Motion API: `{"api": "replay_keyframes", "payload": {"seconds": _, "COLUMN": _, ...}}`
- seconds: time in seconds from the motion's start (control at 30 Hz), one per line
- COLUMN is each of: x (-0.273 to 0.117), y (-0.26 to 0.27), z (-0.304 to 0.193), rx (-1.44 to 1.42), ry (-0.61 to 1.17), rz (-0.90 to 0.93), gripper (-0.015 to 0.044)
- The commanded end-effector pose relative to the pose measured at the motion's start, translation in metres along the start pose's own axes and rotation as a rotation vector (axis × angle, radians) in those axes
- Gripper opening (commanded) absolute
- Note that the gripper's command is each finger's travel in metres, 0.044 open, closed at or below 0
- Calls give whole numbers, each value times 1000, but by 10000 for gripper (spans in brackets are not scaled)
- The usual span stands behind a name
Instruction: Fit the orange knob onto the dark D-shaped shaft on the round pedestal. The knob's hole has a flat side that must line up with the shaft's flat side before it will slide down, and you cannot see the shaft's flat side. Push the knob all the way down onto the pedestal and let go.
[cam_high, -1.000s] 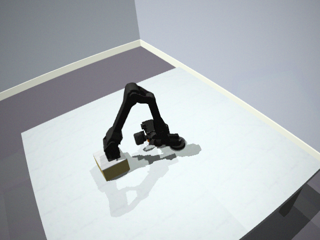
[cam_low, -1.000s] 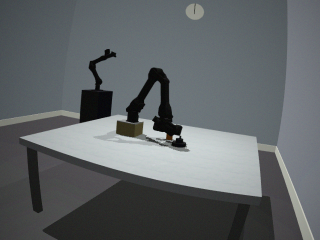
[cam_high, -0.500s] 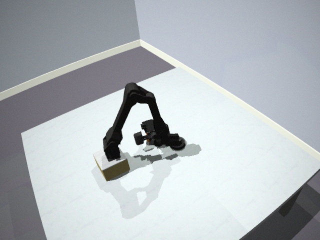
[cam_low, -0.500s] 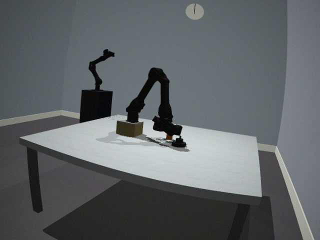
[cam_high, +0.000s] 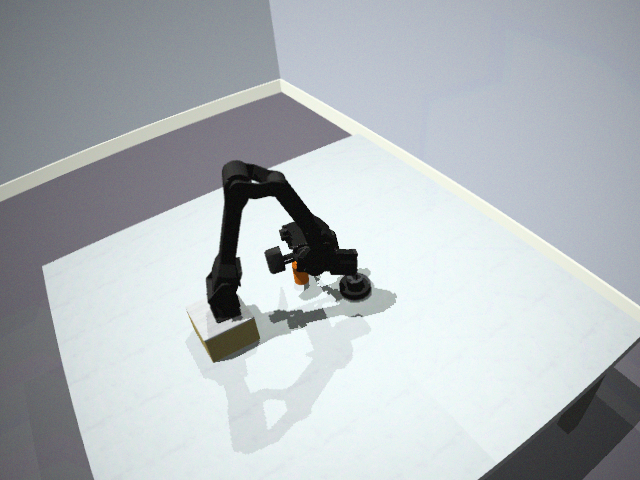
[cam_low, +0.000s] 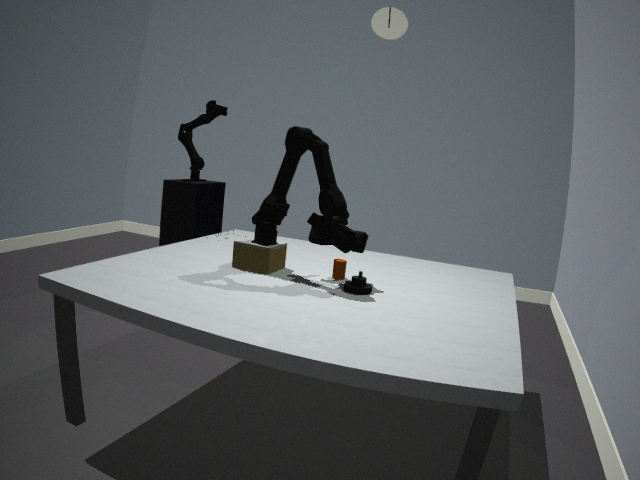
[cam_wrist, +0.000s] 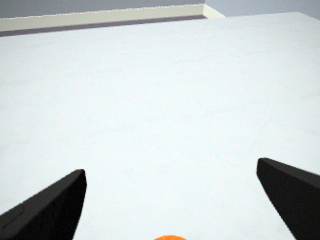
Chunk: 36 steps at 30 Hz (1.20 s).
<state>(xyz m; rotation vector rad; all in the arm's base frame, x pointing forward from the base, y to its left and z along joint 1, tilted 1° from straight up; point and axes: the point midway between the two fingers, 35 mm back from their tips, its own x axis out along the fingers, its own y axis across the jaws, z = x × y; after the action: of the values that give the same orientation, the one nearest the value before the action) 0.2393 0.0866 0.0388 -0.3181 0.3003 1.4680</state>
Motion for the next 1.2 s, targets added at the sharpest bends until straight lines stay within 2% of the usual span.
{"api": "replay_keyframes", "payload": {"seconds": 0.0, "x": -9, "y": 3, "z": 21, "rx": -2, "ry": 1, "rz": 2, "gripper": 440}}
{"api": "replay_keyframes", "payload": {"seconds": 0.1, "x": -9, "y": 3, "z": 21, "rx": -2, "ry": 1, "rz": 2, "gripper": 440}}
{"api": "replay_keyframes", "payload": {"seconds": 0.17, "x": -5, "y": 6, "z": 19, "rx": 12, "ry": 62, "rz": 44, "gripper": 440}}
{"api": "replay_keyframes", "payload": {"seconds": 0.27, "x": 4, "y": 16, "z": 14, "rx": 52, "ry": 345, "rz": 173, "gripper": 440}}
{"api": "replay_keyframes", "payload": {"seconds": 0.37, "x": 2, "y": 18, "z": 13, "rx": 63, "ry": 659, "rz": 207, "gripper": 440}}
{"api": "replay_keyframes", "payload": {"seconds": 0.5, "x": -11, "y": 8, "z": 29, "rx": 24, "ry": 1042, "rz": 83, "gripper": 440}}
{"api": "replay_keyframes", "payload": {"seconds": 0.57, "x": -17, "y": 3, "z": 39, "rx": -1, "ry": 1146, "rz": 3, "gripper": 440}}
{"api": "replay_keyframes", "payload": {"seconds": 1.17, "x": -18, "y": 3, "z": 41, "rx": 9, "ry": 1158, "rz": -17, "gripper": 440}}
